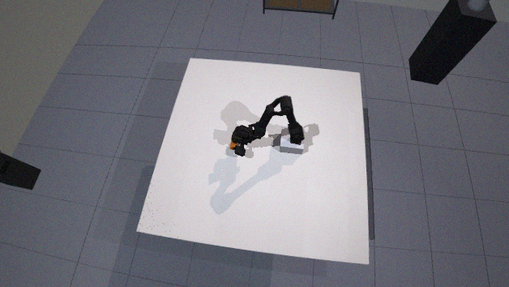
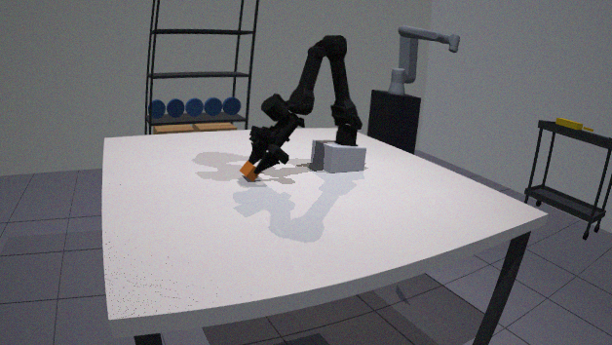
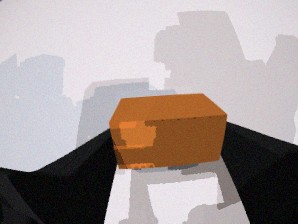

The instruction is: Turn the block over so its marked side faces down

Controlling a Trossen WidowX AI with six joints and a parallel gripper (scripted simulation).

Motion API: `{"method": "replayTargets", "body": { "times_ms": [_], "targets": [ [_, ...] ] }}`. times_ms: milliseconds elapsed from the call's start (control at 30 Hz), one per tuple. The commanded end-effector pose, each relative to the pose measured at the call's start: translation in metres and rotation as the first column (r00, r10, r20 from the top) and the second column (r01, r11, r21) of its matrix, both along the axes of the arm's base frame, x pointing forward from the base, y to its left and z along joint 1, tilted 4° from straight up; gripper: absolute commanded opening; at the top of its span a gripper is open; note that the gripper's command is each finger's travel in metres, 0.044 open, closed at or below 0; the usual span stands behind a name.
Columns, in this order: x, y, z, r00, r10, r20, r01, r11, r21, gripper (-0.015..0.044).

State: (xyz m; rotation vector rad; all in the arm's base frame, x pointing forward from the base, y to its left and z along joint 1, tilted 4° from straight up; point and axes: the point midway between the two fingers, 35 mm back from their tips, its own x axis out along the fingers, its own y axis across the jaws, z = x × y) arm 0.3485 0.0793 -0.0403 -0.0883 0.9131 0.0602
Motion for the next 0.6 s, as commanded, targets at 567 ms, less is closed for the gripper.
{"method": "replayTargets", "body": {
  "times_ms": [567],
  "targets": [
    [-0.001,-0.001,-0.022,0.963,0.014,0.271,-0.019,1.0,0.016,0.0]
  ]
}}
